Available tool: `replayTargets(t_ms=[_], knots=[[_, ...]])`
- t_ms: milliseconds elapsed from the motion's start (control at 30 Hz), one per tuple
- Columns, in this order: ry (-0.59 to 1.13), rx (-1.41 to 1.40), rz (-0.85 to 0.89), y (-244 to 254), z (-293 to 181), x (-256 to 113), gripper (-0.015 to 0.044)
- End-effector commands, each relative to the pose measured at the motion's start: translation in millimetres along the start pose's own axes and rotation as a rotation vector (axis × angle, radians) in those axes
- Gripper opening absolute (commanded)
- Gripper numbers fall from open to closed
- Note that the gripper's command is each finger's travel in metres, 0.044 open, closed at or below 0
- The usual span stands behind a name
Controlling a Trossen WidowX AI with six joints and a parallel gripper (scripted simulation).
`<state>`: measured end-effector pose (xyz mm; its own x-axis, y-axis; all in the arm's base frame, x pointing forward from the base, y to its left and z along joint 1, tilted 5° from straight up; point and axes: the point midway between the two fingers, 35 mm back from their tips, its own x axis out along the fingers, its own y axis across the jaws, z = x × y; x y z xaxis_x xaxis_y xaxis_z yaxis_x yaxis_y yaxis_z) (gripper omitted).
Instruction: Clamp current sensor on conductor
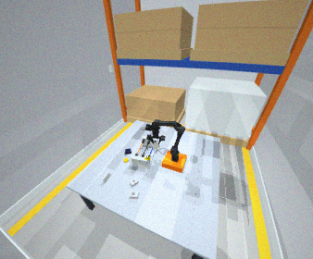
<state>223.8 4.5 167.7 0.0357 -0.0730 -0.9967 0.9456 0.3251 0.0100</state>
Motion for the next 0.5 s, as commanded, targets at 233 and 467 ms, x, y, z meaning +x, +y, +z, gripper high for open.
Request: replayTargets(t_ms=[233, 467], knots=[[-0.006, 0.082, 0.014, 47, 5, 5, 0.0], [-0.006, 0.082, 0.014, 48, 5, 12, 0.0]])
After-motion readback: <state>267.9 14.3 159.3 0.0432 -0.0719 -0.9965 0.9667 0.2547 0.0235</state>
